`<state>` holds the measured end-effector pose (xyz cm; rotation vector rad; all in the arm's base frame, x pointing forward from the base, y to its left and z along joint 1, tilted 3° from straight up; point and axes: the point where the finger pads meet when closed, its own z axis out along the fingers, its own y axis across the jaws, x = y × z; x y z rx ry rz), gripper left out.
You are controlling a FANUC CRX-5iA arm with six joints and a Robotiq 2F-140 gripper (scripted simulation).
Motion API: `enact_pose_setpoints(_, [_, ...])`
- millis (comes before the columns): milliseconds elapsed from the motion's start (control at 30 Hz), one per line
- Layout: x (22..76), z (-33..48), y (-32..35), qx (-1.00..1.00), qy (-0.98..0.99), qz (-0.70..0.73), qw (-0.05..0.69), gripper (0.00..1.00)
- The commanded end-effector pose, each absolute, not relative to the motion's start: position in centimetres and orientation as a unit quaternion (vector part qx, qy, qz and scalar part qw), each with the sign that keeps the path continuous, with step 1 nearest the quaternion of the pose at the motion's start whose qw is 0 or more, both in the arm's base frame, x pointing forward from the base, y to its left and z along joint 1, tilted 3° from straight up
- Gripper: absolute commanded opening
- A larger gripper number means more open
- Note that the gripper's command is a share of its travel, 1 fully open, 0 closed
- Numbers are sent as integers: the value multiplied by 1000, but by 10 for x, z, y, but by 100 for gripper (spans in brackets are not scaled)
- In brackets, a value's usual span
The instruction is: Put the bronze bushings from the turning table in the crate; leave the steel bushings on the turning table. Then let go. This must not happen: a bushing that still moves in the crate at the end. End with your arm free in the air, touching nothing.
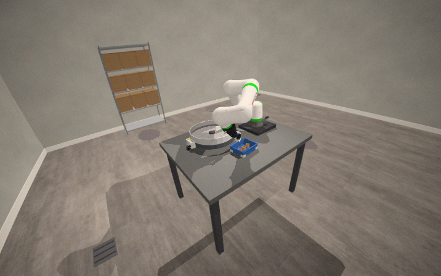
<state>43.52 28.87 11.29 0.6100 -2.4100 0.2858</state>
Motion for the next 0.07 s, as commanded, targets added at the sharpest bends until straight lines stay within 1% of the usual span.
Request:
enact_pose_setpoints(0, [435, 113, 289, 231, -914, 108, 314, 7])
enact_pose_setpoints(33, [435, 113, 289, 231, -914, 108, 314, 7])
